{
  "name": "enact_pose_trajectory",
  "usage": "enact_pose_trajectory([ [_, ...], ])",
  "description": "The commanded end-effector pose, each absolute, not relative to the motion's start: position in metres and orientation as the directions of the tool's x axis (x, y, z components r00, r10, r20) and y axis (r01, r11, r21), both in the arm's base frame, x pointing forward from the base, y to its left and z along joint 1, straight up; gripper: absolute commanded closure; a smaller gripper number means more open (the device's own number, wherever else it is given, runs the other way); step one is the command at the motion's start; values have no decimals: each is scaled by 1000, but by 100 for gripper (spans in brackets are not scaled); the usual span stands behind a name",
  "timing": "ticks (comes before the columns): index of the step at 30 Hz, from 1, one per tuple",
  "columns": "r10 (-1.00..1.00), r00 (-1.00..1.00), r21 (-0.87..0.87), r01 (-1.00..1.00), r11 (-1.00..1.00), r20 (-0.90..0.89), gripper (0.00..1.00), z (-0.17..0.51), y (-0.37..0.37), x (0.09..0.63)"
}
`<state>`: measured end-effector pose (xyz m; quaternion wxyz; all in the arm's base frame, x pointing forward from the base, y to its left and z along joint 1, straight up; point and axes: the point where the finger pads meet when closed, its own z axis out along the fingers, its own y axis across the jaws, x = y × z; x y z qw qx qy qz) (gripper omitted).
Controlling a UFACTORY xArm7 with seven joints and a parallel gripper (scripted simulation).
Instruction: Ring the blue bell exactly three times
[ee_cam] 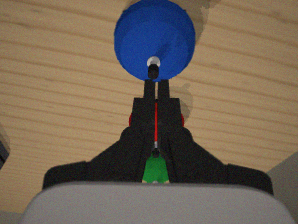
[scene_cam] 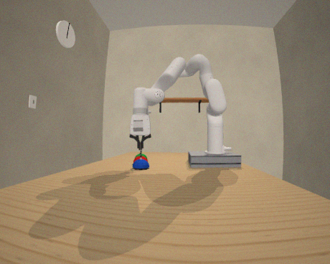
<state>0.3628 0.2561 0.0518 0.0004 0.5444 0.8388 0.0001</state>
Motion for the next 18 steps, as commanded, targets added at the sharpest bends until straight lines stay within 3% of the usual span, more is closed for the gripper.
enact_pose_trajectory([
  [1,913,-407,7,913,407,0,100,66,257,365],
  [18,913,-407,7,913,407,0,100,90,257,364],
])
